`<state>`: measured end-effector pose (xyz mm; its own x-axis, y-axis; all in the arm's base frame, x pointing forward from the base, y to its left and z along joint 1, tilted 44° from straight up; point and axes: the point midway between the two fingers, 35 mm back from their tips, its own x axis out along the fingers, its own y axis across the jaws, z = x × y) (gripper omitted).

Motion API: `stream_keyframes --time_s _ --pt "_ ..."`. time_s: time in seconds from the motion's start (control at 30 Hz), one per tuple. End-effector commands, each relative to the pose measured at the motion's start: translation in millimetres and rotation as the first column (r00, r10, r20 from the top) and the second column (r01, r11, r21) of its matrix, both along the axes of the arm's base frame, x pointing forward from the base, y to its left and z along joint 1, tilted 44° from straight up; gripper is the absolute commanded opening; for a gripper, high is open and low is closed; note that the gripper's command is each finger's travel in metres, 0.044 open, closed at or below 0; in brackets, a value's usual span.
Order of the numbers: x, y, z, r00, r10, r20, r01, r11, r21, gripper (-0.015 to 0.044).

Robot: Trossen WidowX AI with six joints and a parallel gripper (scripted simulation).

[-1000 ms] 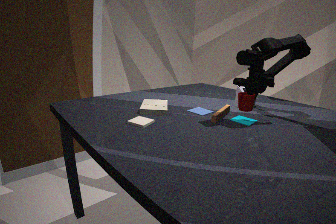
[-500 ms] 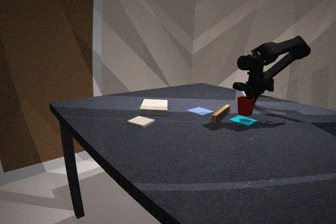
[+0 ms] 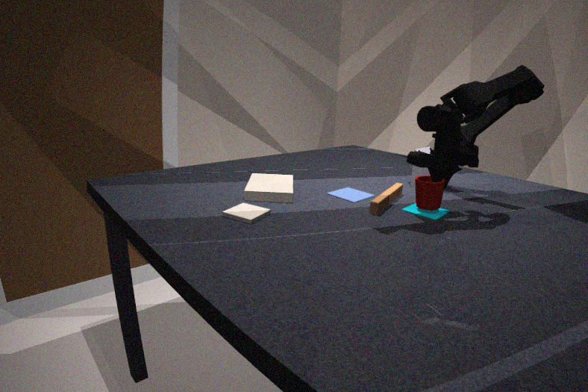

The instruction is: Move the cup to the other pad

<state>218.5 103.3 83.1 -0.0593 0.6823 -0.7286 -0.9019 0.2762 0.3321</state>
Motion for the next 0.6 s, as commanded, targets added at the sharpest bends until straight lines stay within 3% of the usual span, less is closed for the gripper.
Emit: stream_keyframes --time_s 0.0,0.5,0.57 --pt "-3.4 3.5 -4.1 1.0 -0.002 -0.01 0.002 1.0 0.005 0.0" --pt "-0.9 2.2 -2.1 1.0 0.001 -0.001 -0.001 1.0 0.001 0.0" --pt "-0.9 2.2 -2.1 1.0 0.001 -0.001 -0.001 1.0 0.001 0.0053"
